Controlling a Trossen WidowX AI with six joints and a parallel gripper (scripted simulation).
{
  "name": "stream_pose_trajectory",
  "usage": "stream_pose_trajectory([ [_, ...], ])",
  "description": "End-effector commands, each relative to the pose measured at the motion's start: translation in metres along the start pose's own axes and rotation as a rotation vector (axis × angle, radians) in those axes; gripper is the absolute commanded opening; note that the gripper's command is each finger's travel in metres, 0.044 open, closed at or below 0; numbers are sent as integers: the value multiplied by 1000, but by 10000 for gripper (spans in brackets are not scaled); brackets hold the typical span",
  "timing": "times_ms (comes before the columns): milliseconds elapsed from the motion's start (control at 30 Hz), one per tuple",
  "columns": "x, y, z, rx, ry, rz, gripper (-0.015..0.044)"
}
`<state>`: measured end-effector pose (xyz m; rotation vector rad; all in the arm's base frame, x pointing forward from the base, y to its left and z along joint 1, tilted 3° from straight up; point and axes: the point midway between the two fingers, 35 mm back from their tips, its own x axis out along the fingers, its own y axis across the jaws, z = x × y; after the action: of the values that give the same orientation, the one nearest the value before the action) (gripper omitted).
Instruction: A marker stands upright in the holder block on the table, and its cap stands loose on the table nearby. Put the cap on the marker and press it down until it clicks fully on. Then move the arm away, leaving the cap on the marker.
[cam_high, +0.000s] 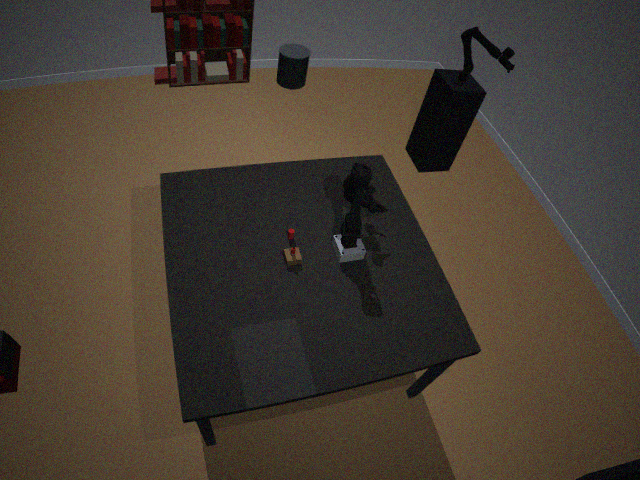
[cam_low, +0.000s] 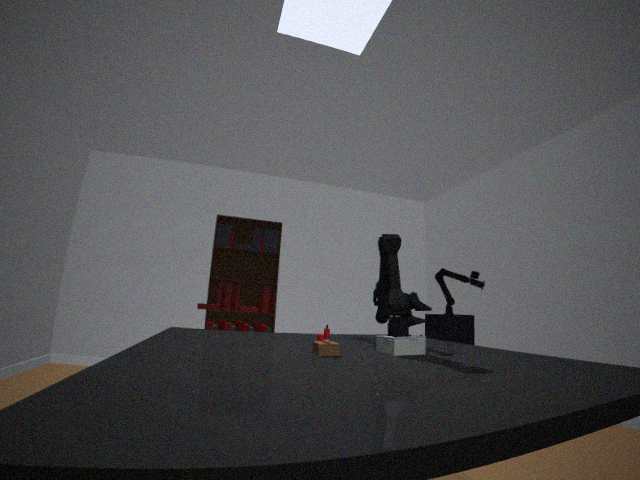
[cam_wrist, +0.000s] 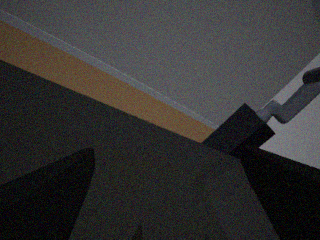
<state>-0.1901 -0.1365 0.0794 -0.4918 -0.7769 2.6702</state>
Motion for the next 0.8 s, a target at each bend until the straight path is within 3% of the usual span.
stream_pose_trajectory([
  [0,-2,1,0,-15,2,7,374],
  [167,-46,29,-2,-427,19,199,247],
  [333,-107,51,-13,-931,-60,443,247],
  [767,-192,55,-37,-1579,-331,739,247],
])
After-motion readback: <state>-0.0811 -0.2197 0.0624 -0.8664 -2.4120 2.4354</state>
